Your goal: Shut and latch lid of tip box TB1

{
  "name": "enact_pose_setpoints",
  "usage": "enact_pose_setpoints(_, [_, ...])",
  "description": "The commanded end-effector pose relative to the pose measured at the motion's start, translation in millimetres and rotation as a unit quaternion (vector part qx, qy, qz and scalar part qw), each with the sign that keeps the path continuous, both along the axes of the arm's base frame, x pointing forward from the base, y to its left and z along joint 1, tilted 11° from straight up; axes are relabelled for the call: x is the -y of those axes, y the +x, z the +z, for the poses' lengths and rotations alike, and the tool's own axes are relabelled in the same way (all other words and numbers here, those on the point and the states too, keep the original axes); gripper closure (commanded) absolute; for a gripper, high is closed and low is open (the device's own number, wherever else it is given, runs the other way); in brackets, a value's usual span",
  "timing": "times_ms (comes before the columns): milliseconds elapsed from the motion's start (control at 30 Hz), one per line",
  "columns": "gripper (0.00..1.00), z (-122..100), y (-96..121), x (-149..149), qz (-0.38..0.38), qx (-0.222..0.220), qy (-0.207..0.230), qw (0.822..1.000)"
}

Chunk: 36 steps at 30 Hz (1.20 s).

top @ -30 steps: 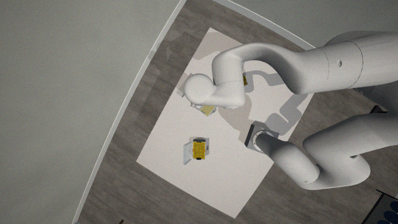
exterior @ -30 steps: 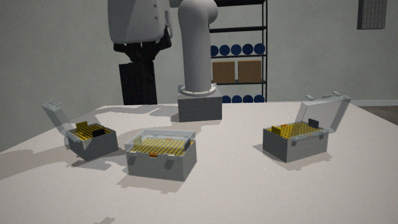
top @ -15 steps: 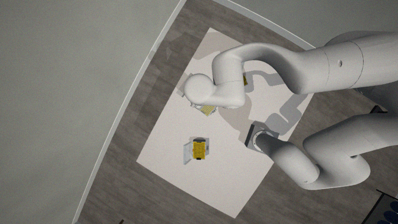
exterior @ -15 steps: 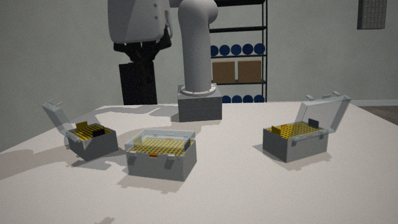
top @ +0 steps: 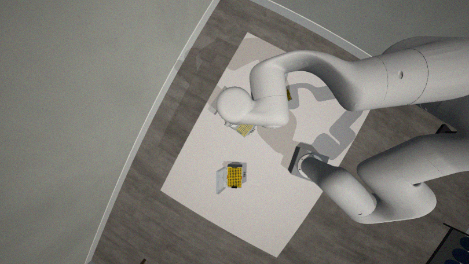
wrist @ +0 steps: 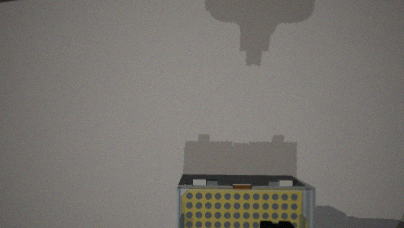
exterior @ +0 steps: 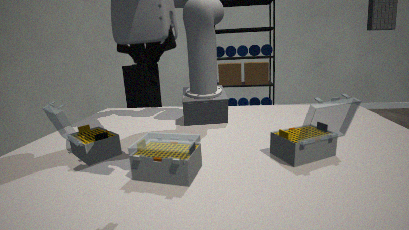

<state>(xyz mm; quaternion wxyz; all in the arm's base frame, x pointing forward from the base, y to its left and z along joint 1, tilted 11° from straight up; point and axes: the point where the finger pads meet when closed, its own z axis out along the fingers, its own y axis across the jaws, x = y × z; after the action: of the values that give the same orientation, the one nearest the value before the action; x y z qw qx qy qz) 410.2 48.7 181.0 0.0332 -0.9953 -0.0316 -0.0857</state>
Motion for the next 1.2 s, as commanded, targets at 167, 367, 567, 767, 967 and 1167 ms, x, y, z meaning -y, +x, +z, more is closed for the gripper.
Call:
enact_pose_setpoints(167, [1.0, -5.3, -3.7, -0.3, 0.0, 0.002, 0.0, 1.0])
enact_pose_setpoints(367, [1.0, -18.6, -12.7, -0.4, 0.0, 0.001, 0.0, 1.0])
enact_pose_setpoints(567, [1.0, -31.8, -21.7, -0.6, 0.0, 0.001, 0.0, 1.0])
enact_pose_setpoints(767, [1.0, -40.7, -27.7, -0.7, 0.0, 0.001, 0.0, 1.0])
enact_pose_setpoints(967, [1.0, -54.0, -36.7, -0.9, 0.0, 0.001, 0.0, 1.0])
enact_pose_setpoints(1167, [1.0, -67.3, -45.7, -1.0, 0.0, 0.001, 0.0, 1.0])
